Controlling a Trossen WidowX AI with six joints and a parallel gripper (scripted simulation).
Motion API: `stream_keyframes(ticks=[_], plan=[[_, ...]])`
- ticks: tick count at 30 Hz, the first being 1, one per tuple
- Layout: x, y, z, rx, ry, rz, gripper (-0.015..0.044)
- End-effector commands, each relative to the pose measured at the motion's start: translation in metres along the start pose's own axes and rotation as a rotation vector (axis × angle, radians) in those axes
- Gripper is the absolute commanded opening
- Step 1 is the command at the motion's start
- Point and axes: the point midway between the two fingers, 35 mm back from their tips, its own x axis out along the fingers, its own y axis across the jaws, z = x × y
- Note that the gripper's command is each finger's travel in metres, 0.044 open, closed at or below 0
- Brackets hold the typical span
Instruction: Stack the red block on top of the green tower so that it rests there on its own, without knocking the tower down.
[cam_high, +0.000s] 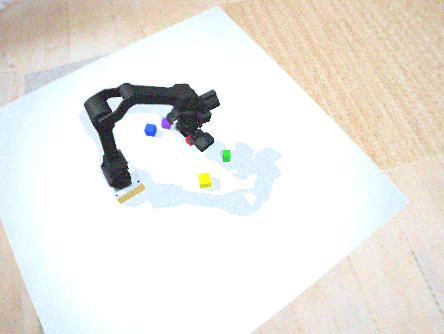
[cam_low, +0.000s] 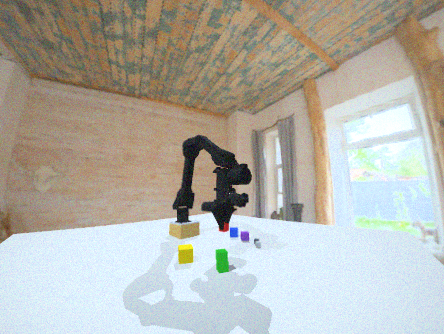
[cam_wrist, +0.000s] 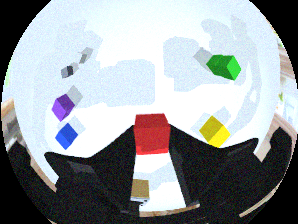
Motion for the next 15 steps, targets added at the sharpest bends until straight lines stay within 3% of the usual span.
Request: stream_keyframes(ticks=[1,7,15], plan=[[-0.023,-0.001,0.003,0.003,-0.020,-0.010,0.0000],[-0.046,-0.001,0.003,0.003,-0.020,-0.010,0.0000],[-0.048,-0.001,0.002,0.003,-0.020,-0.010,0.0000]])
